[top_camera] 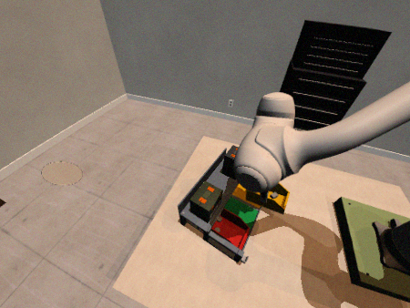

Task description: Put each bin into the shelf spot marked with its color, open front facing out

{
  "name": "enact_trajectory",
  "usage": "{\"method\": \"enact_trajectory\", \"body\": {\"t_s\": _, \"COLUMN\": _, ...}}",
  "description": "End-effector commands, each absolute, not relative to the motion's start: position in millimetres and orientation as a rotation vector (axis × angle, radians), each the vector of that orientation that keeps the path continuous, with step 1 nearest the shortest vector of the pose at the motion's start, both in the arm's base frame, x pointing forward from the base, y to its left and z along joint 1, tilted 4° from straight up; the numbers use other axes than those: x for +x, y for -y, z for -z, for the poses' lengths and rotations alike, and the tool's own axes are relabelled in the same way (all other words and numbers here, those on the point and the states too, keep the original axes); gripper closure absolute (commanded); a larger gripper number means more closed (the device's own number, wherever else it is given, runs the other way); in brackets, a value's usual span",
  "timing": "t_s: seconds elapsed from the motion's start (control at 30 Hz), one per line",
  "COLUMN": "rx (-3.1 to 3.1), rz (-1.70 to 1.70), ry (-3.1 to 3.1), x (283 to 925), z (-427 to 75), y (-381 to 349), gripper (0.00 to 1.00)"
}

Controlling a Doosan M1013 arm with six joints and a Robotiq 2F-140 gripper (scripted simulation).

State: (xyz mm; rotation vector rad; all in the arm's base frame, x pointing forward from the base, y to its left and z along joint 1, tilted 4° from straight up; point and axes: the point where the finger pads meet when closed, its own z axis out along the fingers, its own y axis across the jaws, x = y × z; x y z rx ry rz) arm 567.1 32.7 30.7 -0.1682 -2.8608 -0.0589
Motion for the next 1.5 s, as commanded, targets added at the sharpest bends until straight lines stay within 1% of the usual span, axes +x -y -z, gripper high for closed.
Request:
{"method": "enact_trajectory", "body": {"t_s": 0.0, "rx": -0.168, "rz": 0.059, "ry": 2.861, "x": 567.1, "z": -29.7, "y": -32.7, "gripper": 0.90}}
{"method": "enact_trajectory", "body": {"t_s": 1.47, "rx": -0.168, "rz": 0.059, "ry": 2.861, "x": 566.6, "z": -21.3, "y": -33.0, "gripper": 0.90}}
